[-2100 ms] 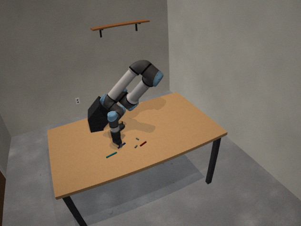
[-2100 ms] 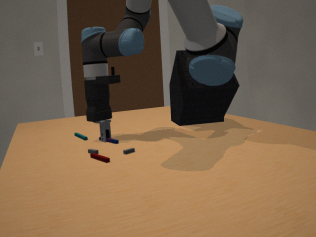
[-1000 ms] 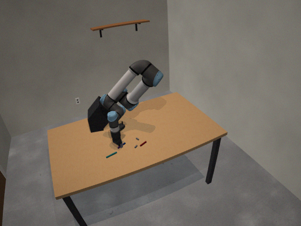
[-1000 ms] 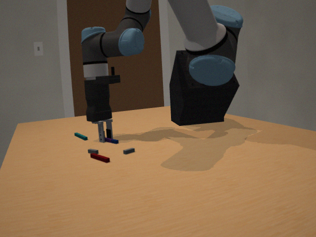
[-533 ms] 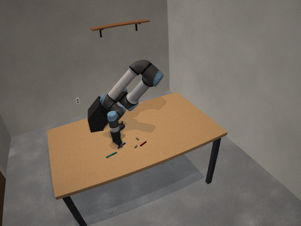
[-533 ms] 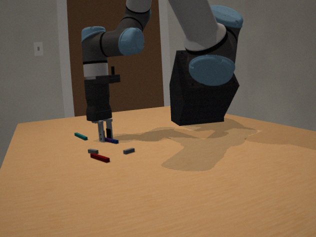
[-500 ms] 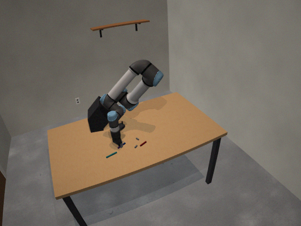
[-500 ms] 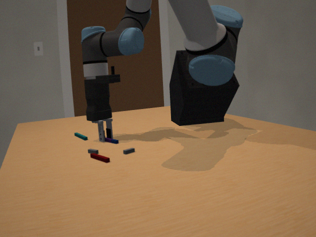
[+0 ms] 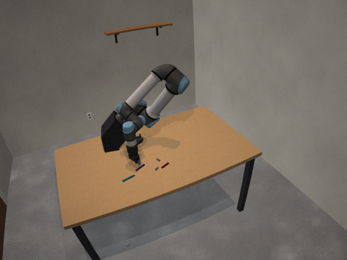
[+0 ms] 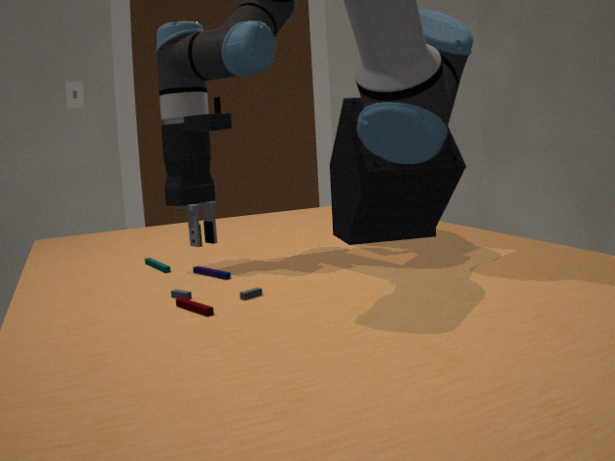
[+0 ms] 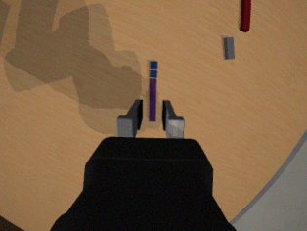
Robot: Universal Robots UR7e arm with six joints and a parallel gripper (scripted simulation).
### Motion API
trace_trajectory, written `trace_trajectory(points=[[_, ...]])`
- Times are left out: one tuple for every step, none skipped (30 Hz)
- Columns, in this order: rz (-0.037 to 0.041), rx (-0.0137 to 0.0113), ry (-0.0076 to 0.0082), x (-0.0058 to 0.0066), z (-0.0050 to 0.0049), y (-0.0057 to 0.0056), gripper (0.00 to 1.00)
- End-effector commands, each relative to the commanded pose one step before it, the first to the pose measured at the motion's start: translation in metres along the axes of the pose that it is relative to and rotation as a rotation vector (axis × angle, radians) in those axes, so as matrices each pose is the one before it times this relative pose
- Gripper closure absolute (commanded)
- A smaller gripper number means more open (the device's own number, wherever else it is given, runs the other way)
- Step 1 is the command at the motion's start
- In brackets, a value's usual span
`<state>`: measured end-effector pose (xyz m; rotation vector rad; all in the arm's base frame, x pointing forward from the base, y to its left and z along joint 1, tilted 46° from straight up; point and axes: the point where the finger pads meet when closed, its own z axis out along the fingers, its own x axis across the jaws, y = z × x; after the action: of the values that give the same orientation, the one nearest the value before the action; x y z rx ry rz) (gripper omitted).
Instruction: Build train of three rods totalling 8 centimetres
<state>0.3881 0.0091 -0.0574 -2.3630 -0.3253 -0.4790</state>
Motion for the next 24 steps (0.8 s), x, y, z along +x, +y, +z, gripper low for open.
trace_trajectory(points=[[-0.00005,-0.00039,0.00065,-0.00002,-0.015477,-0.00011,0.46],[0.0,0.0,0.0,0.0,-0.004361,0.0,0.46],[0.0,0.0,0.0,0.0,-0.004065,0.0,0.46],[0.0,0.0,0.0,0.0,-0.003715,-0.00001,0.46],[0.0,0.0,0.0,0.0,-0.003326,0.00001,0.46],[0.0,0.0,0.0,0.0,-0.002898,0.0,0.46],[0.0,0.0,0.0,0.0,-0.002446,0.0,0.46],[0.0,0.0,0.0,0.0,-0.001987,0.0,0.46],[0.0,0.0,0.0,0.0,-0.001534,0.0,0.46],[0.0,0.0,0.0,0.0,-0.001102,0.0,0.46],[0.0,0.0,0.0,0.0,-0.000715,0.0,0.46],[0.0,0.0,0.0,0.0,-0.000391,0.0,0.46],[0.0,0.0,0.0,0.0,-0.000153,0.0,0.46],[0.0,0.0,0.0,0.0,-0.000023,0.0,0.46],[0.0,0.0,0.0,0.0,0.0,0.0,0.0],[0.0,0.0,0.0,0.0,0.0,0.0,0.0],[0.0,0.0,0.0,0.0,0.0,0.0,0.0],[0.0,0.0,0.0,0.0,0.0,0.0,0.0],[0.0,0.0,0.0,0.0,0.0,0.0,0.0],[0.0,0.0,0.0,0.0,0.0,0.0,0.0],[0.0,0.0,0.0,0.0,0.0,0.0,0.0],[0.0,0.0,0.0,0.0,0.0,0.0,0.0],[0.0,0.0,0.0,0.0,0.0,0.0,0.0],[0.0,0.0,0.0,0.0,0.0,0.0,0.0]])
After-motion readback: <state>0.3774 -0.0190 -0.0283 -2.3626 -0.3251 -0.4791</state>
